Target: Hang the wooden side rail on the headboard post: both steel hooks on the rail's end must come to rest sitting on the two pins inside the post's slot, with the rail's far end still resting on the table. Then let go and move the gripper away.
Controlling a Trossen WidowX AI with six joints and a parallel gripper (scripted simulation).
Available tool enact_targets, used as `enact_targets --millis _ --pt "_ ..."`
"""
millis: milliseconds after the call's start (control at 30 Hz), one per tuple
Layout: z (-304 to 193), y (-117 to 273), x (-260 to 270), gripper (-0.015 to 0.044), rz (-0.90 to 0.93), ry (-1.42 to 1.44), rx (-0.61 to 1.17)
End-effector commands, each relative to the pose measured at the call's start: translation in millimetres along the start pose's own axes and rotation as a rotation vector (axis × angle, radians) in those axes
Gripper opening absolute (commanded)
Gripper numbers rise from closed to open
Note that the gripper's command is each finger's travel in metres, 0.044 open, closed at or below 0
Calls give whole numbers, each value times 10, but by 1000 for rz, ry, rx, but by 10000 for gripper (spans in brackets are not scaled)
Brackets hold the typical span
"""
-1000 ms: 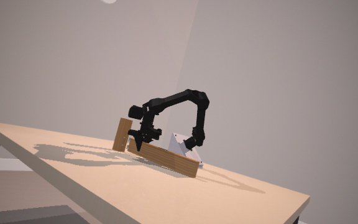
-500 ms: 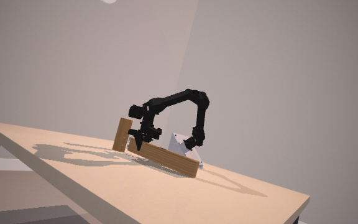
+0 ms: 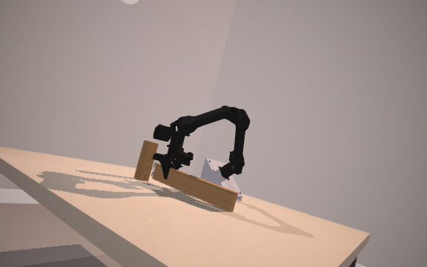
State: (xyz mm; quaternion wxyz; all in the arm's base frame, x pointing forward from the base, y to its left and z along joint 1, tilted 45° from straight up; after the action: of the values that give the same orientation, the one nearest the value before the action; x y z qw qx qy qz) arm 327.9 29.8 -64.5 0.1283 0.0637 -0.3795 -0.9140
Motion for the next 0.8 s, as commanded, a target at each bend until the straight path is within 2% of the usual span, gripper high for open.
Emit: enact_targets --millis 0,767 --pt "-20 83 -35 0 -21 5 7" --pt "-20 122 -34 0 -21 5 7"
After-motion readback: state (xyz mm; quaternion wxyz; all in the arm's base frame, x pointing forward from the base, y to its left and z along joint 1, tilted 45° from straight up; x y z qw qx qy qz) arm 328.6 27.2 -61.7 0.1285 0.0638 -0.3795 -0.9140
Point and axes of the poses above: the point midway between the two fingers, 35 mm back from their tips, its own y axis back along the fingers, its own x axis across the jaws, z = x × y, the point moved 3 cm from there along y, back along the fingers, and after that the axes turned 2 degrees about y, right-handed, at the moved point
